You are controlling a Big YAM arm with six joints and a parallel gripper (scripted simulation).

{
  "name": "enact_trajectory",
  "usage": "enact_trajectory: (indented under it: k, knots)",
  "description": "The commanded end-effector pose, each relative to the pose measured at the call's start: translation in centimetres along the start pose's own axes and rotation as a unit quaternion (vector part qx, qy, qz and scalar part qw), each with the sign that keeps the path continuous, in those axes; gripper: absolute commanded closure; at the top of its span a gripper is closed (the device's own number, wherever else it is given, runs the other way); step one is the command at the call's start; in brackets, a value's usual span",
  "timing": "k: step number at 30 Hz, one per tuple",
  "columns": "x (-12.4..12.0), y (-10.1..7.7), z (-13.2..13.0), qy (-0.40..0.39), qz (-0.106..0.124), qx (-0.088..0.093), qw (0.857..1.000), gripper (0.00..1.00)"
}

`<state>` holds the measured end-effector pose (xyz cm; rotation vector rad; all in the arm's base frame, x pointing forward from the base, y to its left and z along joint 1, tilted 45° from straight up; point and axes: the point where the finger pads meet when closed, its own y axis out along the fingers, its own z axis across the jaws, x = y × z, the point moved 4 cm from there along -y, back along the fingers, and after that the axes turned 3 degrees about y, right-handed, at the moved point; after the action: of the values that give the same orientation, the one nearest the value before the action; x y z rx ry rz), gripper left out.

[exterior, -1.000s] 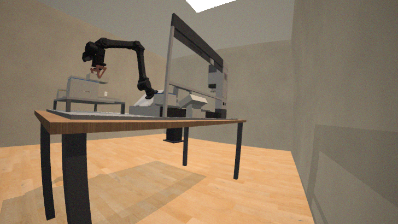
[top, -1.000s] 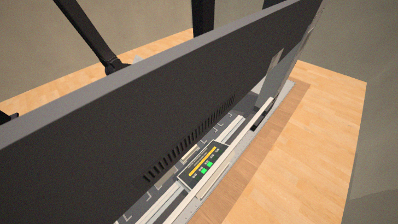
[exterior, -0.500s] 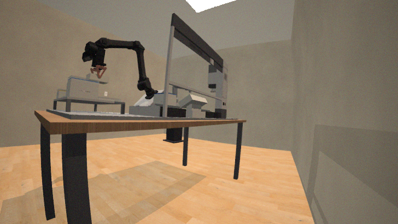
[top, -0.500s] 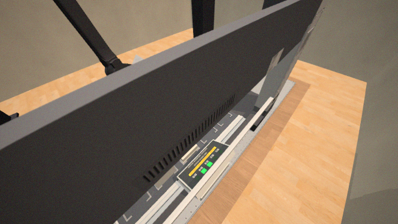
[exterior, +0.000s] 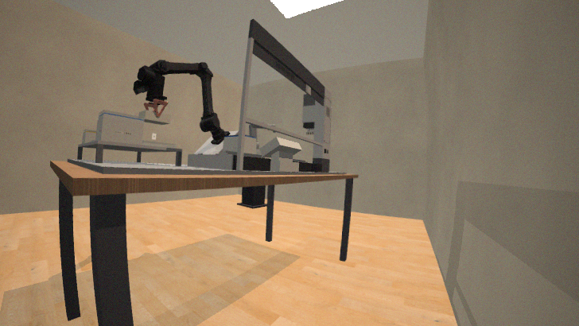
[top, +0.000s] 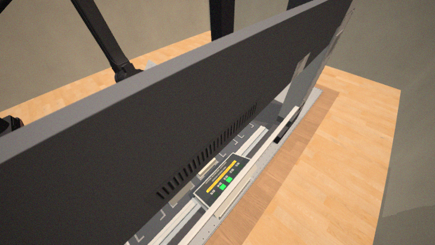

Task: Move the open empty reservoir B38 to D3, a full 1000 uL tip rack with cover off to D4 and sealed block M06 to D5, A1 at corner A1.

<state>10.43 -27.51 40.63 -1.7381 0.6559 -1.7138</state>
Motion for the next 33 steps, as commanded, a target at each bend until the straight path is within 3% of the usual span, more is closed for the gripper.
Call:
enact_trajectory:
  k: [1,6,18,20,21,23,25,33]
  knots:
    - [-0.6,-2.0,0.0,0.016,-0.032,0.016,0.999,1.0]
    - [-2.1,-1.8,-0.1,0.016,-0.032,0.016,0.999,1.0]
    - [-8.5,-1.4,-0.5,0.013,-0.018,0.012,1.0,1.0]
    - [-8.6,-1.4,-0.5,0.013,-0.018,0.012,1.0,1.0]
    - [-6.6,-3.2,-0.5,0.025,-0.042,0.022,0.999,1.0]
    - [-6.6,-3.2,-0.5,0.025,-0.042,0.022,0.999,1.0]
    - [-6.7,-2.4,1.0,0.018,-0.028,0.017,0.999,1.0]
    - [-7.0,-2.3,5.1,0.019,-0.025,0.019,0.999,1.0]
